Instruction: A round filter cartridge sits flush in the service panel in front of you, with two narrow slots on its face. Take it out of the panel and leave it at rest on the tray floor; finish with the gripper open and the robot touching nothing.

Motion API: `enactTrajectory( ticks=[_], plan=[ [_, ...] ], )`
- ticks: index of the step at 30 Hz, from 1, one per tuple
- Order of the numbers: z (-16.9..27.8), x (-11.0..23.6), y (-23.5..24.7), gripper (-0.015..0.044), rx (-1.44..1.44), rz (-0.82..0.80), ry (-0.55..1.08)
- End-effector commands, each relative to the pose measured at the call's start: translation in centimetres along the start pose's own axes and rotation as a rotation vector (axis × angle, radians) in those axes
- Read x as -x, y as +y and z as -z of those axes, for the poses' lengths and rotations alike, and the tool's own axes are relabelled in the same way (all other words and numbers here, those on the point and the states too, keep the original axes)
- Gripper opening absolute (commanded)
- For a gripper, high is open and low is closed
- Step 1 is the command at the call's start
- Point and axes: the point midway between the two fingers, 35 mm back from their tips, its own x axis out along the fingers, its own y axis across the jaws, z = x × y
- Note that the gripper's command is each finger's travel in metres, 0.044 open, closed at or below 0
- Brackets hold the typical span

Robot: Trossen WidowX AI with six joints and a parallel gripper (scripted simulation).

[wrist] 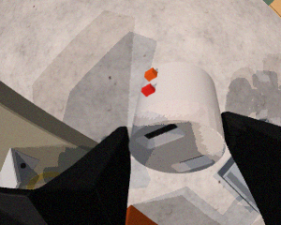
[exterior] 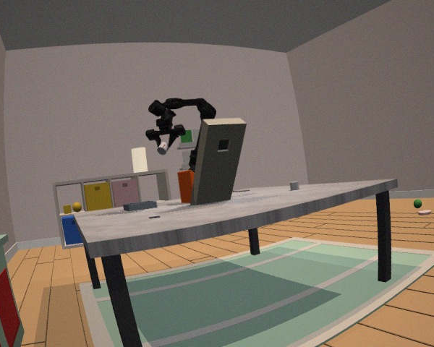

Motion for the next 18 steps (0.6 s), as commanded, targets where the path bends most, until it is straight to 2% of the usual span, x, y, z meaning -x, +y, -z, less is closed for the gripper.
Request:
enactTrajectory(
  ticks=[1, 7, 13, 18],
  plan=[
    [0.4, -0.5, -3.1, 0.0000, -0.147, 0.080, -0.009],
    [1.5, -1.1, -7.9, 0.0000, -0.397, 0.210, -0.040],
    [1.7, -1.2, -8.6, 0.0000, -0.429, 0.227, -0.045],
    [4.1, -2.6, -12.0, 0.0000, -0.526, 0.286, -0.051]
  ],
)
